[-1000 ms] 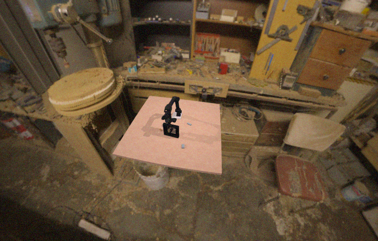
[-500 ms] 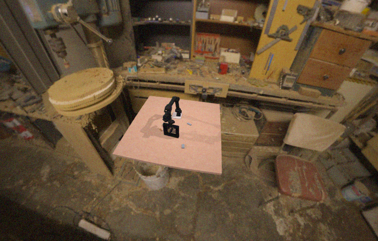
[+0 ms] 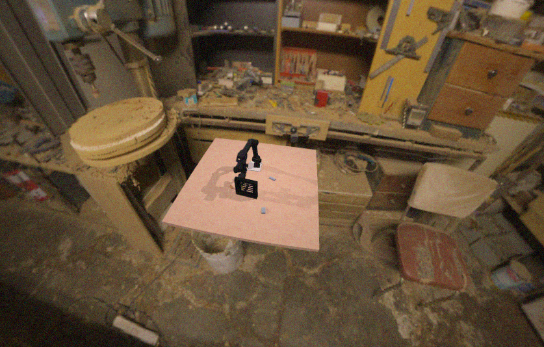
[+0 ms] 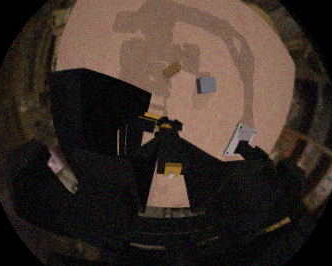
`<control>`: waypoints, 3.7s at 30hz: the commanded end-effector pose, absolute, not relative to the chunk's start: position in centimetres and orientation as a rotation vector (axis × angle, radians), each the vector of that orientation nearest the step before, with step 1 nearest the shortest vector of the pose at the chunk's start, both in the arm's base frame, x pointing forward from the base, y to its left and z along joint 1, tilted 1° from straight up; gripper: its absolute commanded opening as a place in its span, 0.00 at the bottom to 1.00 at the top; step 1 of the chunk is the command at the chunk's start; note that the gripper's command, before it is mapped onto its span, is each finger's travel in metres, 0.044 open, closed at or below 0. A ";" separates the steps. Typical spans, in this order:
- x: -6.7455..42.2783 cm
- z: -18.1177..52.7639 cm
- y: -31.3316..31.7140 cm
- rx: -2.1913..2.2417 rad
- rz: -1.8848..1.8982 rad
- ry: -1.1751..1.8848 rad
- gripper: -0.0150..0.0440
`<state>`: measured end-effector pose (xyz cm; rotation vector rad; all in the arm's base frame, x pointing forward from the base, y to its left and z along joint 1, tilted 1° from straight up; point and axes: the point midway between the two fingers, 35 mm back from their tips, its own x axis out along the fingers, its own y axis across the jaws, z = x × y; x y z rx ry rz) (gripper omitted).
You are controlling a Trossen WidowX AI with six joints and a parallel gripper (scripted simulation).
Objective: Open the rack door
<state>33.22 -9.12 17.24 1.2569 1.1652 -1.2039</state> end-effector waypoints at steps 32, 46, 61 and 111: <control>33.2 17.1 -9.1 1.640 -1.572 0.874 0.73; 33.2 17.1 -9.1 1.227 -1.172 1.188 0.74; 33.2 17.1 -9.1 0.655 -0.621 1.440 0.74; 33.2 17.1 -9.1 -1.194 1.156 1.194 0.74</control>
